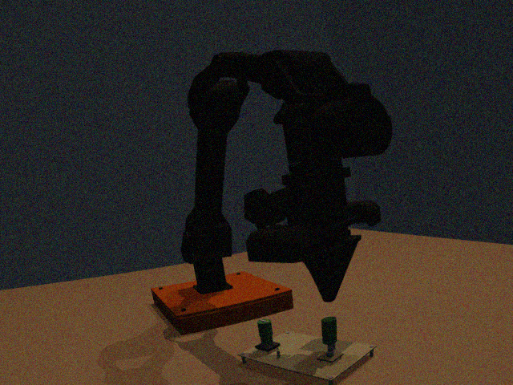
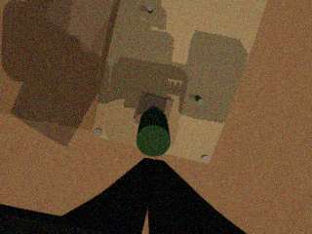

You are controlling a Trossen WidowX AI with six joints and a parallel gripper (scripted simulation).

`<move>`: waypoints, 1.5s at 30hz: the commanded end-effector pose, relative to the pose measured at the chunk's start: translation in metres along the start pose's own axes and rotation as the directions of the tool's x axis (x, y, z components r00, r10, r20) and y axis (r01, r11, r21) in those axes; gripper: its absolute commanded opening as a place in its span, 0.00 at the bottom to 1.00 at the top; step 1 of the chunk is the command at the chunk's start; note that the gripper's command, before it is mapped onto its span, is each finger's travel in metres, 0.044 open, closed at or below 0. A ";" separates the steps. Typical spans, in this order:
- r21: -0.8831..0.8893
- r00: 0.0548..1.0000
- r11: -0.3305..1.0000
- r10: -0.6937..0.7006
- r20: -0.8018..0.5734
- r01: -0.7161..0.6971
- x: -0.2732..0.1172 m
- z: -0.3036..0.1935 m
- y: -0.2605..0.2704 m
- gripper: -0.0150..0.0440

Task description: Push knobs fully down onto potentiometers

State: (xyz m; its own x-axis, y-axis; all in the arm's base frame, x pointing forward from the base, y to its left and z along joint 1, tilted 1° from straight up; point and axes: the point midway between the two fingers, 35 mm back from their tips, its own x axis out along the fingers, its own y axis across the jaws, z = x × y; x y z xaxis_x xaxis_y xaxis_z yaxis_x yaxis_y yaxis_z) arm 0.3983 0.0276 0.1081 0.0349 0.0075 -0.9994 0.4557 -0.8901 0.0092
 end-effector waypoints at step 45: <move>0.003 1.000 1.000 0.002 0.009 -0.002 0.026 0.002 0.000 0.25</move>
State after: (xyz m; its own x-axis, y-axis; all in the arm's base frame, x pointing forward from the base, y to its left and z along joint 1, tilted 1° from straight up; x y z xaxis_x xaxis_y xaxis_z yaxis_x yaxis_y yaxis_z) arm 0.3977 0.0276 0.0839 0.0298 0.0071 -0.9995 0.4556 -0.8902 0.0073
